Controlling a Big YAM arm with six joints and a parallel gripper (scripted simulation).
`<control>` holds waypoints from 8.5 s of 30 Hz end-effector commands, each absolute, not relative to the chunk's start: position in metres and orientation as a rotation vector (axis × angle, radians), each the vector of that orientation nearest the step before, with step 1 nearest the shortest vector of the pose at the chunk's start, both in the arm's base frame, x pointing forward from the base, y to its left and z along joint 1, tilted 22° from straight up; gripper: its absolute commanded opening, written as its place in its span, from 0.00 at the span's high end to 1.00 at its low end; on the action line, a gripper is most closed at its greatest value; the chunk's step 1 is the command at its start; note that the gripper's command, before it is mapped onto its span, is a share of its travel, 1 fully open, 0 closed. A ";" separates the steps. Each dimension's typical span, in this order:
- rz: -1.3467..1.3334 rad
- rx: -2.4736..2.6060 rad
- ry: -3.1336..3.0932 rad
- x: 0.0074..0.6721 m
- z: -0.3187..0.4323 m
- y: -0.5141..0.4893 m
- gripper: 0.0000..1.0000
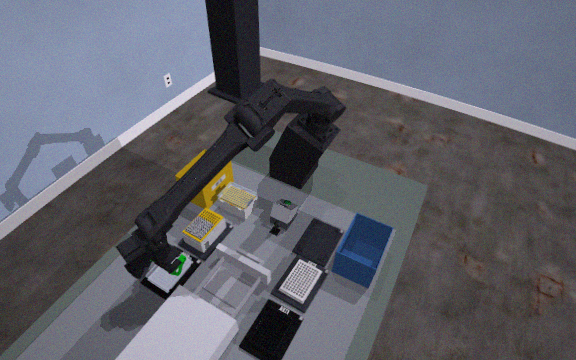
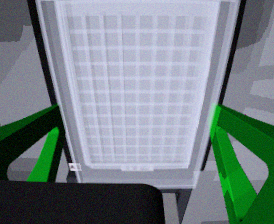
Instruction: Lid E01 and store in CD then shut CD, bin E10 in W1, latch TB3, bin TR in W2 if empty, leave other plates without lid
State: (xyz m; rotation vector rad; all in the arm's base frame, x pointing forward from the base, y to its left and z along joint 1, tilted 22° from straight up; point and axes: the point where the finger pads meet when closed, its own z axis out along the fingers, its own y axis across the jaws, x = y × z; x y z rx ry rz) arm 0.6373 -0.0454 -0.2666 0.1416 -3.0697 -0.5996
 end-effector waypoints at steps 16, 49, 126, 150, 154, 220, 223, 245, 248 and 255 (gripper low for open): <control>-0.598 0.141 -3.116 0.655 -0.247 -0.048 1.00; -0.598 0.146 -3.122 0.665 -0.258 -0.046 1.00; -0.596 0.143 -3.117 0.659 -0.261 -0.047 0.00; -0.597 0.132 -3.120 0.657 -0.241 -0.062 0.00; -0.594 0.135 -3.136 0.665 -0.234 -0.065 0.00; -0.591 0.133 -3.122 0.656 -0.166 -0.093 0.00; -0.586 0.145 -3.136 0.663 -0.158 -0.093 0.00; -0.581 0.139 -3.153 0.669 -0.130 -0.107 0.00; -0.580 0.143 -3.158 0.670 -0.130 -0.106 0.00; -0.583 0.149 -3.146 0.668 -0.136 -0.101 0.00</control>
